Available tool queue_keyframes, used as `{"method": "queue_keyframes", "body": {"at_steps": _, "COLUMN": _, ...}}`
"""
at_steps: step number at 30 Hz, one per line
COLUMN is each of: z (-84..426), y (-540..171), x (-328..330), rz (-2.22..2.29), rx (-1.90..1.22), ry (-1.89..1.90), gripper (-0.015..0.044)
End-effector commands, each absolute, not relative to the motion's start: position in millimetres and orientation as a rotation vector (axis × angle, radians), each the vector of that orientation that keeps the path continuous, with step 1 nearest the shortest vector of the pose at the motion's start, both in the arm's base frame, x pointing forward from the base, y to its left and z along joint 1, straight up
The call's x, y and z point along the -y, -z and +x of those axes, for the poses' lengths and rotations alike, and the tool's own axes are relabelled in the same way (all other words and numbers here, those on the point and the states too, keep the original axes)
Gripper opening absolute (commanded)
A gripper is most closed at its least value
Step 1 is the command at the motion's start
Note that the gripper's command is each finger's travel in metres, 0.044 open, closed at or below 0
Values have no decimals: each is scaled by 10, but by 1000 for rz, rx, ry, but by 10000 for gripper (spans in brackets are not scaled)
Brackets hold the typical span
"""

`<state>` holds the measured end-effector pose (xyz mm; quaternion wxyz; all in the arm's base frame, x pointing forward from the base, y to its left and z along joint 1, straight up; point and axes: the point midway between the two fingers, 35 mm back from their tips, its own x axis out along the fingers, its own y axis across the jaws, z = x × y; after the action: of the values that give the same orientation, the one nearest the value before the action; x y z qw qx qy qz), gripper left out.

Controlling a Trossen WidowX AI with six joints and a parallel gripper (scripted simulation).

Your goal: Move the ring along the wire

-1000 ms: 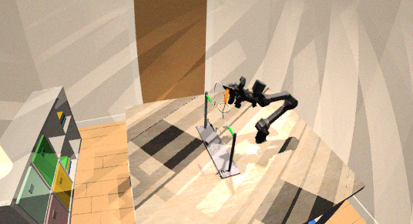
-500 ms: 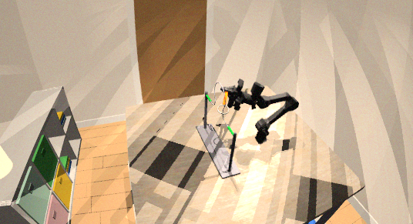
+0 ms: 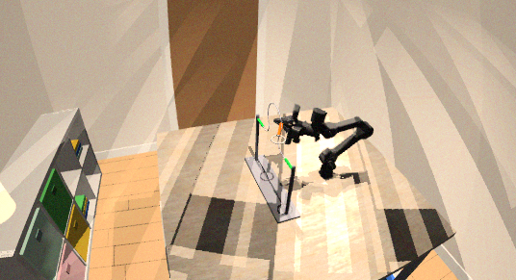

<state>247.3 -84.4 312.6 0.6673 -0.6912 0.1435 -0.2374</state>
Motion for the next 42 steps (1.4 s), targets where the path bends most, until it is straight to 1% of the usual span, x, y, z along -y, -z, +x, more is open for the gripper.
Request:
{"method": "queue_keyframes", "body": {"at_steps": 1, "z": 2462, "y": -2978, "x": 844, "rz": -1479, "rx": -344, "ry": 518, "gripper": -150}}
{"method": "queue_keyframes", "body": {"at_steps": 14, "z": 2466, "y": -2479, "x": 726, "rz": -1166, "rx": -410, "ry": 432, "gripper": -150}}
{"method": "queue_keyframes", "body": {"at_steps": 29, "z": 2467, "y": -2004, "x": 419, "rz": -819, "rx": -469, "ry": 335, "gripper": -150}}
{"method": "queue_keyframes", "body": {"at_steps": 42, "z": 2571, "y": -1697, "x": 120, "rz": -563, "rx": -418, "ry": 238, "gripper": -150}}
